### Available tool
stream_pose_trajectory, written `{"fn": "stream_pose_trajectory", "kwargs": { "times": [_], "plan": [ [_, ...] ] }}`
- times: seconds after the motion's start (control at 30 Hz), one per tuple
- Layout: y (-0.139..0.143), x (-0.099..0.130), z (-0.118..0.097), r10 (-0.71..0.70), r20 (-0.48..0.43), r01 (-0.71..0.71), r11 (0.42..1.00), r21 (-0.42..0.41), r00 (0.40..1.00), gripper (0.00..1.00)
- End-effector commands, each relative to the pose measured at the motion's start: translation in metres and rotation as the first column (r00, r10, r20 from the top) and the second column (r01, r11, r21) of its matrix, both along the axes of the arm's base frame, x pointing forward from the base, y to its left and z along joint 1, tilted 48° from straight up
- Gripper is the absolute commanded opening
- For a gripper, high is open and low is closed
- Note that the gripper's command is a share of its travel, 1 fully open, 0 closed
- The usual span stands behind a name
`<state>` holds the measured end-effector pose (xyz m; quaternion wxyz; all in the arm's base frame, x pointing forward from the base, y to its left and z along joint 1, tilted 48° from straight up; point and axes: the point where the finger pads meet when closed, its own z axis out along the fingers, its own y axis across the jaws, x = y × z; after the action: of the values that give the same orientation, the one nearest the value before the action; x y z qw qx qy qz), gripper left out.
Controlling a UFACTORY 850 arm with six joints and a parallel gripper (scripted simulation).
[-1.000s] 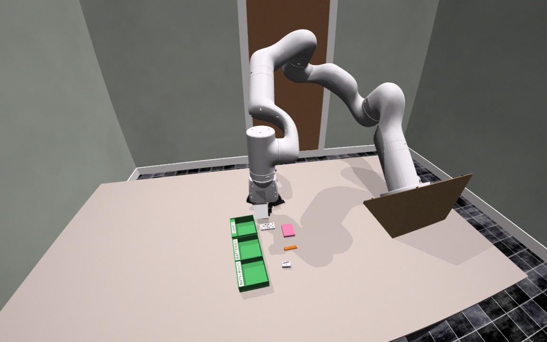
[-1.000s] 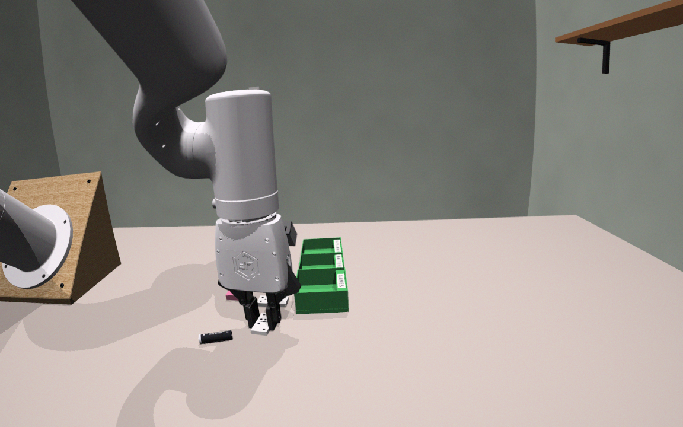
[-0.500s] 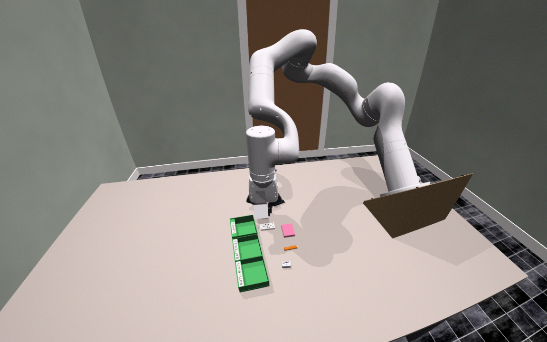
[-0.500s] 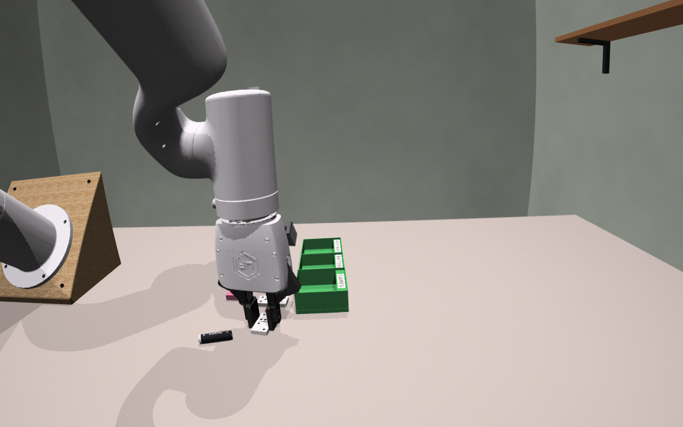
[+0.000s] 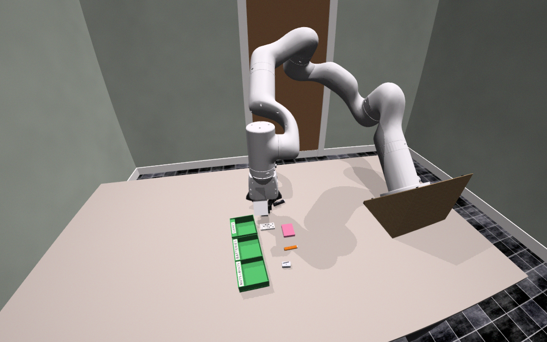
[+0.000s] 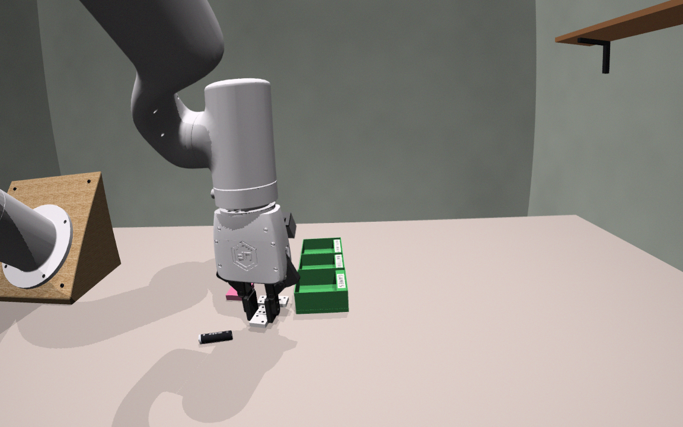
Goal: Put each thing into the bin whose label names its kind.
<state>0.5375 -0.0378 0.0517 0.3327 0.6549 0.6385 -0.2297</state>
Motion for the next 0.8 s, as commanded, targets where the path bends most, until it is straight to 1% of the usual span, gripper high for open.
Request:
{"fn": "stream_pose_trajectory", "kwargs": {
  "times": [0.0,0.2,0.27,0.4,0.77],
  "plan": [
    [0.01,-0.001,0.009,0.0,0.001,0.0,1.0,0.0,1.0,0.0],
    [0.024,-0.004,0.023,0.0,0.001,0.0,1.0,0.0,1.0,0.0],
    [0.024,-0.004,0.023,0.0,0.001,0.0,1.0,0.0,1.0,0.0],
    [0.034,-0.005,0.032,0.0,0.001,0.0,1.0,0.0,1.0,0.0],
    [0.034,-0.005,0.032,0.0,0.001,0.0,1.0,0.0,1.0,0.0]
  ]
}}
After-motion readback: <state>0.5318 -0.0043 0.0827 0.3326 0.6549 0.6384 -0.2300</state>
